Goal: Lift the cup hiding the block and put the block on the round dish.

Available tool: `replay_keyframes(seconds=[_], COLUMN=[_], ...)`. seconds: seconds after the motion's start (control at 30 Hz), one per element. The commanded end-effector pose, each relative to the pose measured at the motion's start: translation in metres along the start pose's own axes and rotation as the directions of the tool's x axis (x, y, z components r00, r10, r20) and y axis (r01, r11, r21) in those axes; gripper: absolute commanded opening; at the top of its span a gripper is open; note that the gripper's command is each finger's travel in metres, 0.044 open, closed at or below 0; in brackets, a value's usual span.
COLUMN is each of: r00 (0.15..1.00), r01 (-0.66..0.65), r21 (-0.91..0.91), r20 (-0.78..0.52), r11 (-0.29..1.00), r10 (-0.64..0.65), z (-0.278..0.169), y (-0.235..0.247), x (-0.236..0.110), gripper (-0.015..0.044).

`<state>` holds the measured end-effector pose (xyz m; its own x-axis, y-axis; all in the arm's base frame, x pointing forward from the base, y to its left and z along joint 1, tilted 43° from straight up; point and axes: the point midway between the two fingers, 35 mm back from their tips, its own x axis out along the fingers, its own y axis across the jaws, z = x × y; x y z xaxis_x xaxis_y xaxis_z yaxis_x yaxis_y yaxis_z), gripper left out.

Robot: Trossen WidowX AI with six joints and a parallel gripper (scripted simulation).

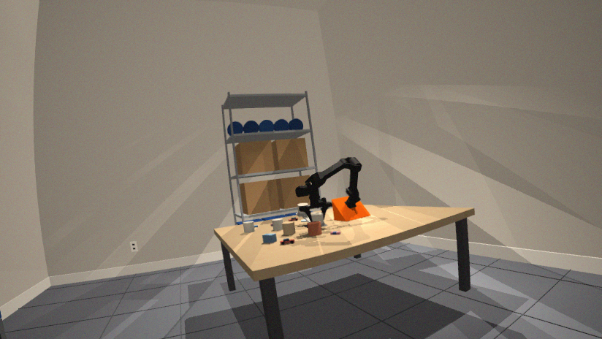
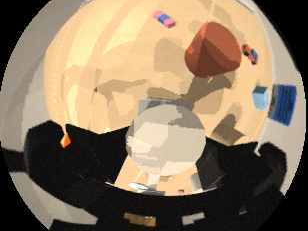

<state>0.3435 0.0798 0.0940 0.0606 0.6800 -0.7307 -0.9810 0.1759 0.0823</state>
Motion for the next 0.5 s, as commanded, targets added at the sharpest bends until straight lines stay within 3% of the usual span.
replay_keyframes(seconds=[0.0, 0.07, 0.47], r00=[1.0, 1.0, 1.0], r01=[0.006, 0.006, 0.008], r21=[-0.003, -0.003, -0.001], r20=[0.002, 0.001, -0.002], r11=[1.0, 1.0, 1.0], r10=[-0.006, -0.006, -0.008], z=[0.0, 0.0, 0.0], y=[-0.002, -0.003, -0.006], x=[-0.006, -0.008, -0.023], gripper=[0.0045, 0.0, 0.0])
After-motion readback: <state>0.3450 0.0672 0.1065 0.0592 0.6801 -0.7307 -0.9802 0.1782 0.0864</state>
